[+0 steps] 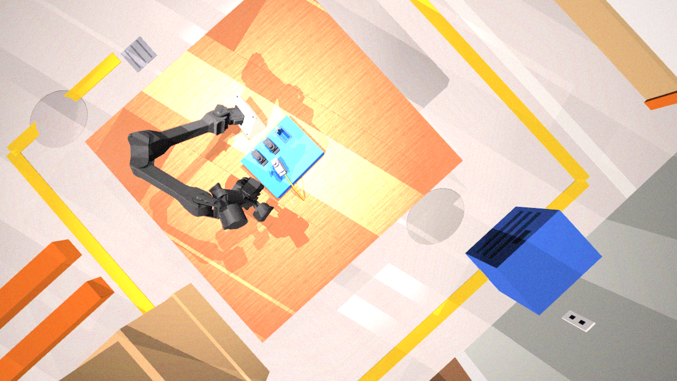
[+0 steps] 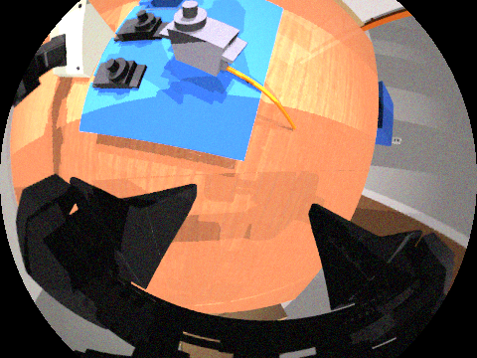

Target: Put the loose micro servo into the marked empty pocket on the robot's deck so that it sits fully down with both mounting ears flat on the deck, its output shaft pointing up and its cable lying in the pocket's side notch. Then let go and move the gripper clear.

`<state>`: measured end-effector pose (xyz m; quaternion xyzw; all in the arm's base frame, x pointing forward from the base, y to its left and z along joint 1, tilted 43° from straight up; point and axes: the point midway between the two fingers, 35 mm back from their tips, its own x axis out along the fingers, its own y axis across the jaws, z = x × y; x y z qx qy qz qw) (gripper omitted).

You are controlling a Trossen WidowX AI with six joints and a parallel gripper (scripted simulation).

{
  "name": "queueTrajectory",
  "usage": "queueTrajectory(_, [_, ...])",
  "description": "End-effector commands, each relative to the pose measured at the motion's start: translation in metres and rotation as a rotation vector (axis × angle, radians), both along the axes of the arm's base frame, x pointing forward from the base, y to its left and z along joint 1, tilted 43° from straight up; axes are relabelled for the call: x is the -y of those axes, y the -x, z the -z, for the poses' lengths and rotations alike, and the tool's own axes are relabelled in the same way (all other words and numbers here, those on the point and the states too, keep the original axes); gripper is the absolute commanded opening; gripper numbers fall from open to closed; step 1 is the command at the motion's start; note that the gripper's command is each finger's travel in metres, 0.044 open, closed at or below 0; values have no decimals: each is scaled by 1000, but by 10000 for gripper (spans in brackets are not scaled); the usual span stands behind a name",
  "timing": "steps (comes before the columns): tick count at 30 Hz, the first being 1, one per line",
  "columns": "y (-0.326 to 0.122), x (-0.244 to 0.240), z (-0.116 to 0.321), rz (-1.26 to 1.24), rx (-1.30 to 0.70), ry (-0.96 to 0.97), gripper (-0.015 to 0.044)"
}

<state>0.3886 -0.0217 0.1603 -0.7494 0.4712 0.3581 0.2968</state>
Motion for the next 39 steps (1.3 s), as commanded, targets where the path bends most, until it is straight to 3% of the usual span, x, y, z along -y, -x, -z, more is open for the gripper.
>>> queueTrajectory(1, [3,-13,8,-76,-82,33,440])
queueTrajectory(34, [65,-105,71,-763,-875,353,440])
queueTrajectory(39, [68,-108,73,-790,-908,367,440])
